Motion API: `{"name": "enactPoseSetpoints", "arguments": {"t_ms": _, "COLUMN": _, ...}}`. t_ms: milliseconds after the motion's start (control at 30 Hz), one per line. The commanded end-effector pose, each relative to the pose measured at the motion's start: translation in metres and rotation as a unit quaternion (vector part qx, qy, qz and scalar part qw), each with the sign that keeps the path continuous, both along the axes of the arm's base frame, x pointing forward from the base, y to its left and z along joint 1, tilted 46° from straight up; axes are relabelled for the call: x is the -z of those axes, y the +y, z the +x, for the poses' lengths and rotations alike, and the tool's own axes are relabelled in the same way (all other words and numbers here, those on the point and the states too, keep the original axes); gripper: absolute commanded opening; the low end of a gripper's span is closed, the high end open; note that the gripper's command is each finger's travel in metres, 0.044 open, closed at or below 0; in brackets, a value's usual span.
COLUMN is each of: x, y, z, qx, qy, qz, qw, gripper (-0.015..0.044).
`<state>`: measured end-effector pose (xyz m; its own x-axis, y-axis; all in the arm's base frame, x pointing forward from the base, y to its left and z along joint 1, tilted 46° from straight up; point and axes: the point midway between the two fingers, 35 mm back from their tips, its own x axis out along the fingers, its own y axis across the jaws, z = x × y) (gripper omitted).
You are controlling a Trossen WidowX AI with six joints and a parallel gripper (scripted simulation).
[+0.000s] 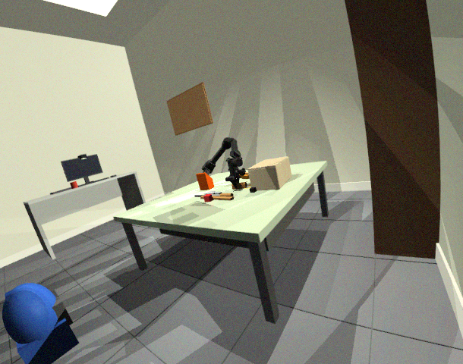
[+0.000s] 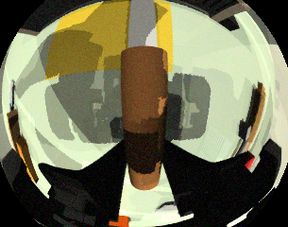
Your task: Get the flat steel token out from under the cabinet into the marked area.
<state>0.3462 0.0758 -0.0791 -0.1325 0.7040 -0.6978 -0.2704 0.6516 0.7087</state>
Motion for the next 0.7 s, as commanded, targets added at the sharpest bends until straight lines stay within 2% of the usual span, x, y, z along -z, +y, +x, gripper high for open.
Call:
{"name": "enactPoseSetpoints", "arguments": {"t_ms": 0, "x": 0.001, "y": -0.001, "z": -0.006, "qx": -0.001, "qy": 0.001, "qz": 0.0, "qw": 1.0, "gripper": 0.0}}
{"name": "enactPoseSetpoints", "arguments": {"t_ms": 667, "x": 0.004, "y": -0.008, "z": -0.027, "qx": -0.001, "qy": 0.001, "qz": 0.0, "qw": 1.0, "gripper": 0.0}}
